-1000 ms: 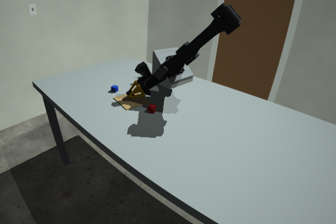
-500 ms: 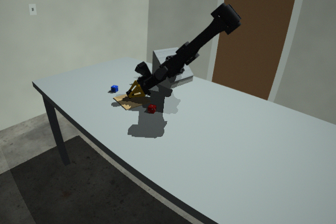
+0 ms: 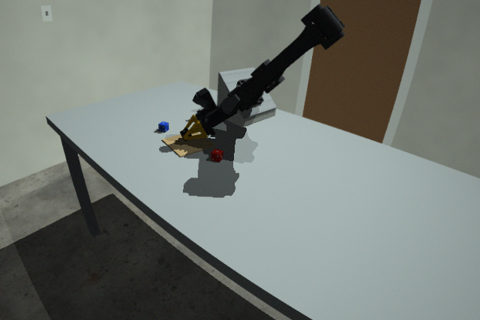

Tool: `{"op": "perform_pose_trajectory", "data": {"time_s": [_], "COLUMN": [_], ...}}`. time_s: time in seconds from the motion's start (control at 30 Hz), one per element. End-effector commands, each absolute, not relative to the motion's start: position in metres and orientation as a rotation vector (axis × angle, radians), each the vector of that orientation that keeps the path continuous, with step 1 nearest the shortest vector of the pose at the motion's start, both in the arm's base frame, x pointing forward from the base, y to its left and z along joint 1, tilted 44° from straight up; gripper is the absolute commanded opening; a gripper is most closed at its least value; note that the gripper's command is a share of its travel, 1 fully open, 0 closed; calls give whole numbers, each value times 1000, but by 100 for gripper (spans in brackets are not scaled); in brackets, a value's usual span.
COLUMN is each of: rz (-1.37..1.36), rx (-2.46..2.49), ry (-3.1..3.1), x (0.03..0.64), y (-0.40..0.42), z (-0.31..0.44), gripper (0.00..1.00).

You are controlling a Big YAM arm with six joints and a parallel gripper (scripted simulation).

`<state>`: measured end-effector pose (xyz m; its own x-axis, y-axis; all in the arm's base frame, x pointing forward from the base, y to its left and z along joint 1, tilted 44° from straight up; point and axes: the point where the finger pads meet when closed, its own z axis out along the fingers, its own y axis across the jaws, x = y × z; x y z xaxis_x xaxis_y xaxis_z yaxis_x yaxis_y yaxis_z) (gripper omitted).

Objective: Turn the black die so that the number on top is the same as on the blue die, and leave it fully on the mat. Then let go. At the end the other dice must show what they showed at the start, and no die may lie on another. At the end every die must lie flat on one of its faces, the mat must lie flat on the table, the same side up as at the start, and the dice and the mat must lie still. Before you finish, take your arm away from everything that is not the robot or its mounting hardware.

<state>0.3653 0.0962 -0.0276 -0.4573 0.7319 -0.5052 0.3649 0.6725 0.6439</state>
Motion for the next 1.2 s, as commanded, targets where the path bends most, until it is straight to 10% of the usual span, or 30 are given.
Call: {"op": "perform_pose_trajectory", "data": {"time_s": [0.0,1.17], "rz": [582,591], "rx": [860,851], "ry": [2059,2059], "x": [369,369], "y": [93,104], "z": [-25,-32], "gripper": [25,25]}}
